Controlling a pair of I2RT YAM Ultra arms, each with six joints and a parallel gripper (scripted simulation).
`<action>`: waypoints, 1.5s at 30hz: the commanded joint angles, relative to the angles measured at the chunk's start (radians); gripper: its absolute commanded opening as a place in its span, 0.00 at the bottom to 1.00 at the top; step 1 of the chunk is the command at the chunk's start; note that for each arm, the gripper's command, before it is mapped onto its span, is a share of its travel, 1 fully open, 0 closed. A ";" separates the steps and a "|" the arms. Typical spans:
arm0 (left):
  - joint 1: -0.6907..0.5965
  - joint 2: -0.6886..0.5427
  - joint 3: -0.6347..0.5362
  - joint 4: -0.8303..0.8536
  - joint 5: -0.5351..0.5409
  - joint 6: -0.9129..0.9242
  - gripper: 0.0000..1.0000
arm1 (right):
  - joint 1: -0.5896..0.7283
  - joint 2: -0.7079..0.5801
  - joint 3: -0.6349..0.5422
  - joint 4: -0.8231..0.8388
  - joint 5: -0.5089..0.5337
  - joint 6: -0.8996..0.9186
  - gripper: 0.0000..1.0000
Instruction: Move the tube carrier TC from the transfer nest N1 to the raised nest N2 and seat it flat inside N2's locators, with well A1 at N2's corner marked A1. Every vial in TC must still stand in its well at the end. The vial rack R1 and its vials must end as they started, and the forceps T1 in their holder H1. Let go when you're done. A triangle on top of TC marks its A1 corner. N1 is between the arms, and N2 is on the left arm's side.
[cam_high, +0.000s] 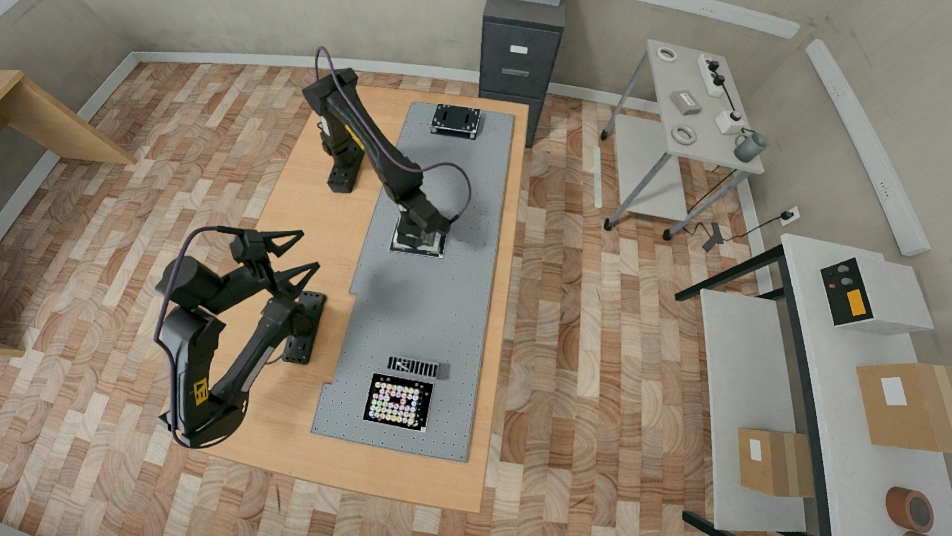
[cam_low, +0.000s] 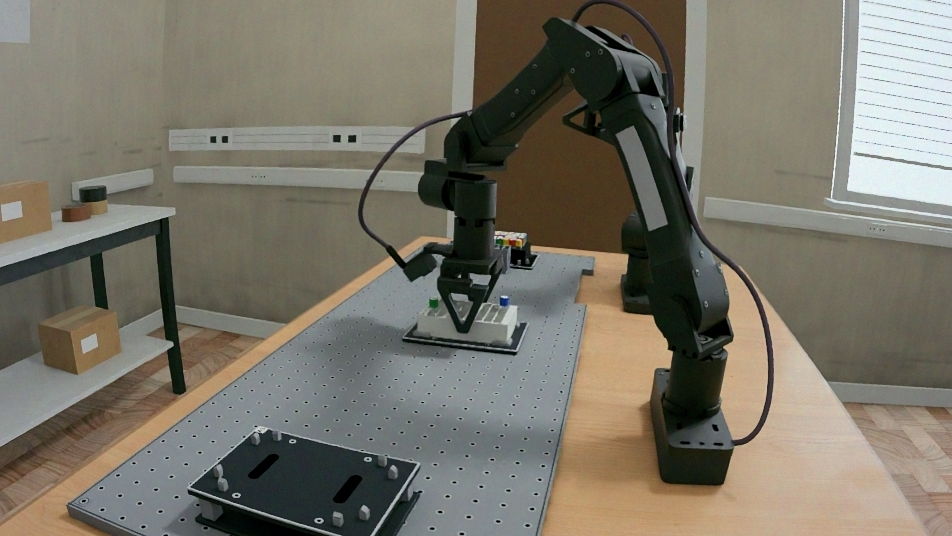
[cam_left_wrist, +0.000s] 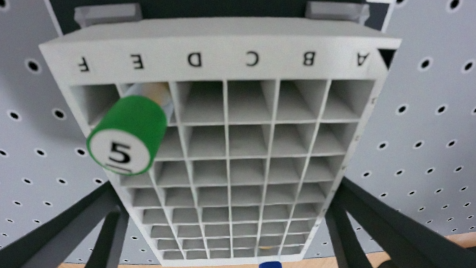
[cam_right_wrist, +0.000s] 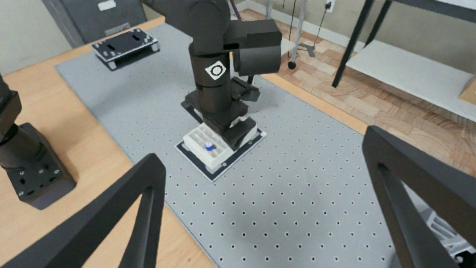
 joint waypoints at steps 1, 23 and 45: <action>0.009 0.007 -0.006 0.021 0.002 -0.011 1.00 | 0.008 -0.016 -0.012 -0.019 0.013 0.009 1.00; 0.003 -0.002 0.003 0.009 0.000 -0.004 0.80 | 0.013 -0.007 -0.001 -0.021 0.023 0.003 1.00; 0.007 -0.085 0.288 -0.353 0.001 0.012 0.84 | 0.019 -0.007 -0.001 -0.022 0.028 0.004 1.00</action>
